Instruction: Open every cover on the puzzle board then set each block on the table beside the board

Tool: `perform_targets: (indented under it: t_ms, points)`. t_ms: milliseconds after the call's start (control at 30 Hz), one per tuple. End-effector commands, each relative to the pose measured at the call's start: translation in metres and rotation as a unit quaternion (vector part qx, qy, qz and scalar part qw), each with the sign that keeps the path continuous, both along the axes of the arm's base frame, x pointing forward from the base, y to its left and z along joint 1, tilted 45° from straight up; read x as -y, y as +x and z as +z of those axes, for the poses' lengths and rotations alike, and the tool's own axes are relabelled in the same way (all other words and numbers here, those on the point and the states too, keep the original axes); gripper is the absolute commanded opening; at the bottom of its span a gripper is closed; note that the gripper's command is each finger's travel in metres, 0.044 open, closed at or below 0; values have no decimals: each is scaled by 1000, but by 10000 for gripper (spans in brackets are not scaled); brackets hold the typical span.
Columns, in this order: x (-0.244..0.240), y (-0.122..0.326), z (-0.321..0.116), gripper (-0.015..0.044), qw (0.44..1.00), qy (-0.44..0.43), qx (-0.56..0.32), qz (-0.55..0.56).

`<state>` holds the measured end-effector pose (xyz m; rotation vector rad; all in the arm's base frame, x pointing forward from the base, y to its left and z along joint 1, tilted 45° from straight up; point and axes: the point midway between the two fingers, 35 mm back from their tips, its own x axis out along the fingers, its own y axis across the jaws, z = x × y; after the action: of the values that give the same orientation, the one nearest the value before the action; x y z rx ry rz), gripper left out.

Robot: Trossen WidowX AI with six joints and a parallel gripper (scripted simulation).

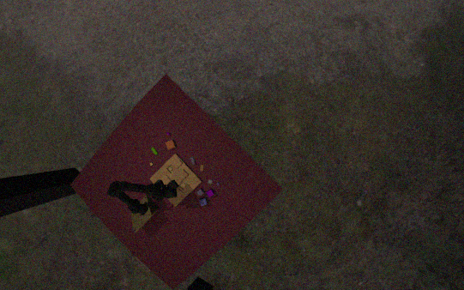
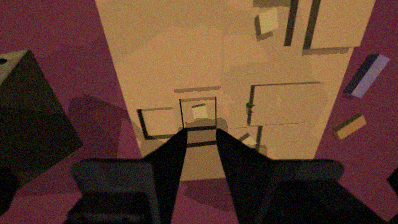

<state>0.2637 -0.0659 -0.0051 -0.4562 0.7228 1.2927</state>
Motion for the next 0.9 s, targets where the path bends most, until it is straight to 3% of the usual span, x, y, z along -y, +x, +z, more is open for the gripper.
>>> perform_targets:
  t_ms: [0, 433, 867]
  points:
    - [2, 0, 2, 144, 1000, -2, -2, -2]
    - [4, 0, 4, 144, 980, 19, -139, -141]
    - [6, -1, 6, 144, 922, 39, -271, -275]
